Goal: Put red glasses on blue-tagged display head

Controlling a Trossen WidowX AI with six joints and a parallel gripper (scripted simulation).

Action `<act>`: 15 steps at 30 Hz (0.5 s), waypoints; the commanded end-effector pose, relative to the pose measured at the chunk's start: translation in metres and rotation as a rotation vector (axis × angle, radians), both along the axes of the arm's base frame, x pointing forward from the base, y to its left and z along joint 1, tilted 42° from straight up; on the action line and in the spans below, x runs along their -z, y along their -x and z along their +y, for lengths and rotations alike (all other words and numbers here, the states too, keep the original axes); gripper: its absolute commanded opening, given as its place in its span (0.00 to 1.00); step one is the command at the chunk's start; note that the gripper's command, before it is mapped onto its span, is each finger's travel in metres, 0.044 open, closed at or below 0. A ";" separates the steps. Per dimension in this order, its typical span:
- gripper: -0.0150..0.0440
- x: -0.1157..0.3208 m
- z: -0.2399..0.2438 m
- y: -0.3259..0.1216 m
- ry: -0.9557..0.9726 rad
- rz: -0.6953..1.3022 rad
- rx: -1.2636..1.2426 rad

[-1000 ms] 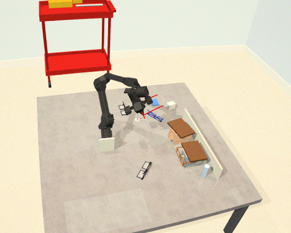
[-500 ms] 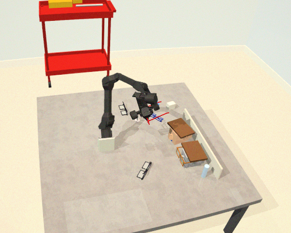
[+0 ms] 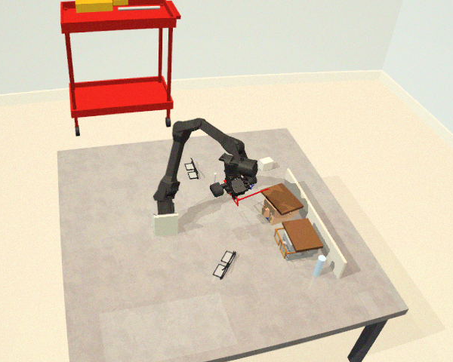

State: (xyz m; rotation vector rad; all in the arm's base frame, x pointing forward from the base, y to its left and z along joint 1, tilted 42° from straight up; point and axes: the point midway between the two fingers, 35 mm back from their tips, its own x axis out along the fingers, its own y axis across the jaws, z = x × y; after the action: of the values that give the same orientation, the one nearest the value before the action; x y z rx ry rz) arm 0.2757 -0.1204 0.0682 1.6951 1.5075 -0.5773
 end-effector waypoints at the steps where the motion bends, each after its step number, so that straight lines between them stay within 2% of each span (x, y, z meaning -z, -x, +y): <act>1: 0.25 0.015 -0.004 -0.005 0.000 0.009 -0.043; 15: 0.25 0.070 -0.009 -0.014 -0.025 0.049 -0.185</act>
State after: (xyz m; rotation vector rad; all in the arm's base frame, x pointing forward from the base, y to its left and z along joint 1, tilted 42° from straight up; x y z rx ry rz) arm 0.2874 -0.1279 0.0106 1.5780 1.6638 -0.5219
